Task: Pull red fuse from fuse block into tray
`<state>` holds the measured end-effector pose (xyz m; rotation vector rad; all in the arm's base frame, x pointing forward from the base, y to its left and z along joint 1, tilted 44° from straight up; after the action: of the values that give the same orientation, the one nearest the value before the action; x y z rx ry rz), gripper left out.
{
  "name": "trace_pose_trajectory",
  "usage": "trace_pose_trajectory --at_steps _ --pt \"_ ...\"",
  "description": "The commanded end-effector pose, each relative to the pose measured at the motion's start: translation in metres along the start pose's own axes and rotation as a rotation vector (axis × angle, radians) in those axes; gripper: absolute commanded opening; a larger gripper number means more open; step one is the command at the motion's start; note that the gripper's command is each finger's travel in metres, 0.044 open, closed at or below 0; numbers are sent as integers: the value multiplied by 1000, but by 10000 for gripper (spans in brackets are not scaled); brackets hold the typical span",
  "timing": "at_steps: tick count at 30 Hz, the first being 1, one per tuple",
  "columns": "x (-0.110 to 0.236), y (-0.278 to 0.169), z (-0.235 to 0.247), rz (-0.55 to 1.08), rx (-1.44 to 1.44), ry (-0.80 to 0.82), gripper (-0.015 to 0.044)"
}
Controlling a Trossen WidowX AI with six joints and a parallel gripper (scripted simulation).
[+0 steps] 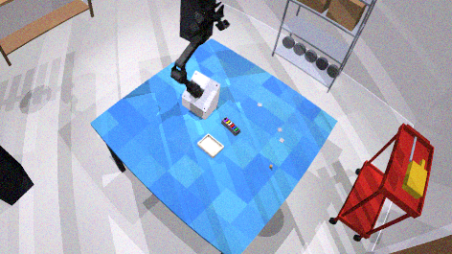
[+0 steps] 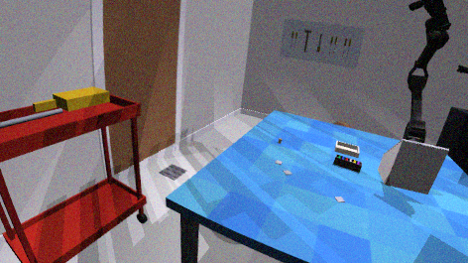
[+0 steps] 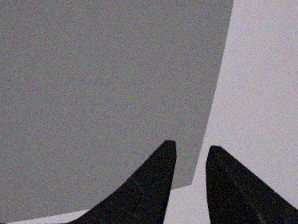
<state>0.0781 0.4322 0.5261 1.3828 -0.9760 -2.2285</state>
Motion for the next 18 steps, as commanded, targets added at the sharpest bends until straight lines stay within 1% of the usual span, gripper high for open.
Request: trace_pose_trajectory --at_steps 1,5,9,14,18 --pt "-4 -43 -46 130 -16 -99 69" --pt "0 -81 -96 246 -45 -221 69" --pt "11 -113 -148 340 -78 -363 69" --pt "35 -142 -217 429 -112 -567 69" --pt "62 -157 -272 477 -139 -746 69"
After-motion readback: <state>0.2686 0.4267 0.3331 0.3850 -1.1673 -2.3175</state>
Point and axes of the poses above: the point midway between the two fingers, 35 mm back from their tips, its own x axis back along the fingers, its own z axis across the jaws, y = z × x, the point moved 4 cm from there along x, back along the fingers, and after that the axes turned 1 degree about -x, right-handed, at the moved point
